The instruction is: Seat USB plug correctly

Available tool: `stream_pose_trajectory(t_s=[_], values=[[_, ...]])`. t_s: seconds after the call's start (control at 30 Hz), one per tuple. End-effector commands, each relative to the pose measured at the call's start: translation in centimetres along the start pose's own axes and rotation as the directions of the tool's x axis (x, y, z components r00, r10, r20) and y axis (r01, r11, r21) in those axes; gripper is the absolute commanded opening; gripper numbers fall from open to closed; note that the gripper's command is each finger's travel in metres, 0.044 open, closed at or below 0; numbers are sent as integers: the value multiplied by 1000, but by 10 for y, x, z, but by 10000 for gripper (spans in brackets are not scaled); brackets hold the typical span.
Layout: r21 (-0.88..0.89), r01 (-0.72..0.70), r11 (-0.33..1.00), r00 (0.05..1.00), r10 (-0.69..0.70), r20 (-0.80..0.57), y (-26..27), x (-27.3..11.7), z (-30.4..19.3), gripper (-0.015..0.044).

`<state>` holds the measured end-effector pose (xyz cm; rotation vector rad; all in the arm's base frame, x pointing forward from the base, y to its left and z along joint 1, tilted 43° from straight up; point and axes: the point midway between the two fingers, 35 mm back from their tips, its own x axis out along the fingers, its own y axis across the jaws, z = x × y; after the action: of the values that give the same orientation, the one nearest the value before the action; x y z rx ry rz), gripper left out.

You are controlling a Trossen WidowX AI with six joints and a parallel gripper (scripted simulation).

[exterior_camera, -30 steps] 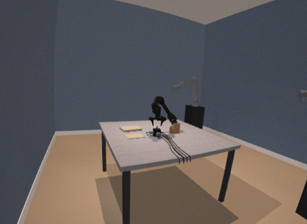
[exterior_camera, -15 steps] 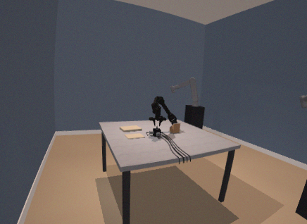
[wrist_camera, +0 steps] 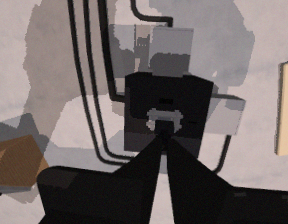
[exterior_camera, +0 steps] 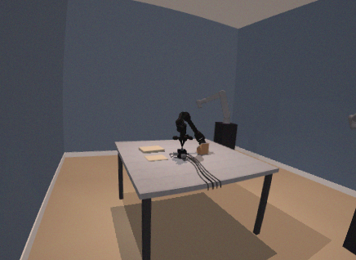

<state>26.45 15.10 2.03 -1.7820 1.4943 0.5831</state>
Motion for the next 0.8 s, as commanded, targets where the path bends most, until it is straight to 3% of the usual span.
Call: stream_pose_trajectory(t_s=[0.0,0.77], values=[[0,0,1000,1000,0,0,0,0,0,0],[0,0,1000,1000,0,0,0,-10,0,0]])
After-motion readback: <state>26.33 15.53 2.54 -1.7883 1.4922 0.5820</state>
